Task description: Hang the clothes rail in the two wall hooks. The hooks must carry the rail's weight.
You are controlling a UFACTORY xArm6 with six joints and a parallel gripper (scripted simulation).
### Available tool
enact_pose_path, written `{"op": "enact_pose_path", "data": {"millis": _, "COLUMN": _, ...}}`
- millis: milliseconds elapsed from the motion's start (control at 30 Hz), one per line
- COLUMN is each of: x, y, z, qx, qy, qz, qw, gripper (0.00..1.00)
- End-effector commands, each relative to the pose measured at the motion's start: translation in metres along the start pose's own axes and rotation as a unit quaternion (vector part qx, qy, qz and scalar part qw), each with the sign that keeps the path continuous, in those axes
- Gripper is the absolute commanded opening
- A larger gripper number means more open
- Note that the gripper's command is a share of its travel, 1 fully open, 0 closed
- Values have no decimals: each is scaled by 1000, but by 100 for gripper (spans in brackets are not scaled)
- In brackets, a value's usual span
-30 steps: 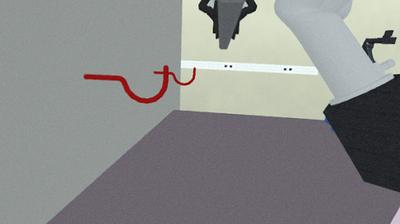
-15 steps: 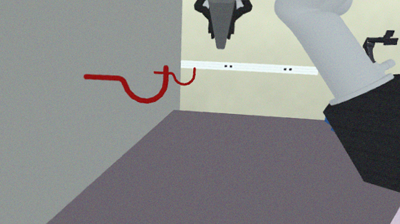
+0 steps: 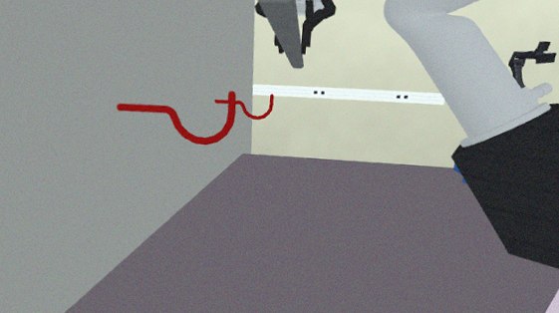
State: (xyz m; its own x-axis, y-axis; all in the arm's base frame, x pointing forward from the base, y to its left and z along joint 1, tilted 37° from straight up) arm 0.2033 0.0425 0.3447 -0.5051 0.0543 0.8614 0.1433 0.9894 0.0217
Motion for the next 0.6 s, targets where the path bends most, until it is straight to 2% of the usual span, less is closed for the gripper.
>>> {"op": "enact_pose_path", "data": {"millis": 0, "x": 1, "y": 1, "z": -6, "qx": 0, "qy": -1, "qz": -1, "qw": 1000, "gripper": 0}}
{"op": "enact_pose_path", "data": {"millis": 567, "x": 1, "y": 4, "z": -36, "qx": 0, "qy": -1, "qz": -1, "qw": 1000, "gripper": 0}}
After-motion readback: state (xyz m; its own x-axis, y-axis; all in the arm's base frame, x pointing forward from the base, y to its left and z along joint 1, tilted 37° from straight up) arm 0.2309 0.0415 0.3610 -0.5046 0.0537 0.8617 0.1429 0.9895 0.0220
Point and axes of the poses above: the point where the finger pads meet when closed, its own x axis back along the fingers, its own z axis across the jaws, y = z × x, the point moved 8 cm from there along x, back along the fingers, and after that the axes turned 6 degrees about -x, right-handed, at the moved point
